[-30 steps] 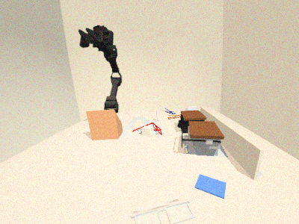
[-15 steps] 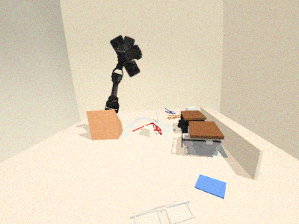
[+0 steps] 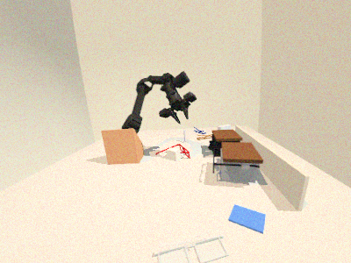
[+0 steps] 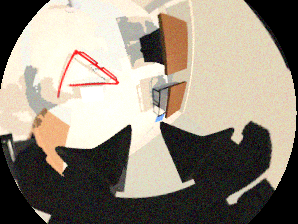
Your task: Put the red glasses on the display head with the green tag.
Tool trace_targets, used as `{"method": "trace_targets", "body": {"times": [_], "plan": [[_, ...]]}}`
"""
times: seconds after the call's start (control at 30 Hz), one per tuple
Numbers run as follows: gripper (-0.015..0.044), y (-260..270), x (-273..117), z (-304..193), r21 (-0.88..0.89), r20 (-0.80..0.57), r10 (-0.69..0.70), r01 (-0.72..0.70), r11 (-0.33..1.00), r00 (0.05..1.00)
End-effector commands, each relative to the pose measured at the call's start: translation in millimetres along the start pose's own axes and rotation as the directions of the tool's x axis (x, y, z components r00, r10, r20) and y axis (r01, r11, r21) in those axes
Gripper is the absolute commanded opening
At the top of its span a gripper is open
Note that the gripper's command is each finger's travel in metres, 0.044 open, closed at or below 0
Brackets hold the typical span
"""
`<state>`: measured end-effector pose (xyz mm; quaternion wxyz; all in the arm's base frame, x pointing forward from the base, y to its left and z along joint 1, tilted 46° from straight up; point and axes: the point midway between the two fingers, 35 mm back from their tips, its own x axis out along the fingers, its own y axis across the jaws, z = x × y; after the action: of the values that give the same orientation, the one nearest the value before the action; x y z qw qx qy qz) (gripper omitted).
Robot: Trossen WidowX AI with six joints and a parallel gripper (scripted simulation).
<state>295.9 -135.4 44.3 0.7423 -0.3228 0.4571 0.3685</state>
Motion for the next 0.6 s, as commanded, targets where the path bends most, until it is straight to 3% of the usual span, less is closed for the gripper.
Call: {"method": "trace_targets", "body": {"times": [0.0,0.2,0.5,0.57], "plan": [[0.02,31,24,49,-0.309,0.142,0.178,-0.127,0.943,0.974],[0.02,87,43,115,-0.693,0.305,0.441,-0.122,0.711,0.844],[0.02,97,42,121,-0.723,0.318,0.467,-0.108,0.683,0.825],[0.0147,97,42,121,-0.723,0.318,0.467,-0.108,0.683,0.825]]}}
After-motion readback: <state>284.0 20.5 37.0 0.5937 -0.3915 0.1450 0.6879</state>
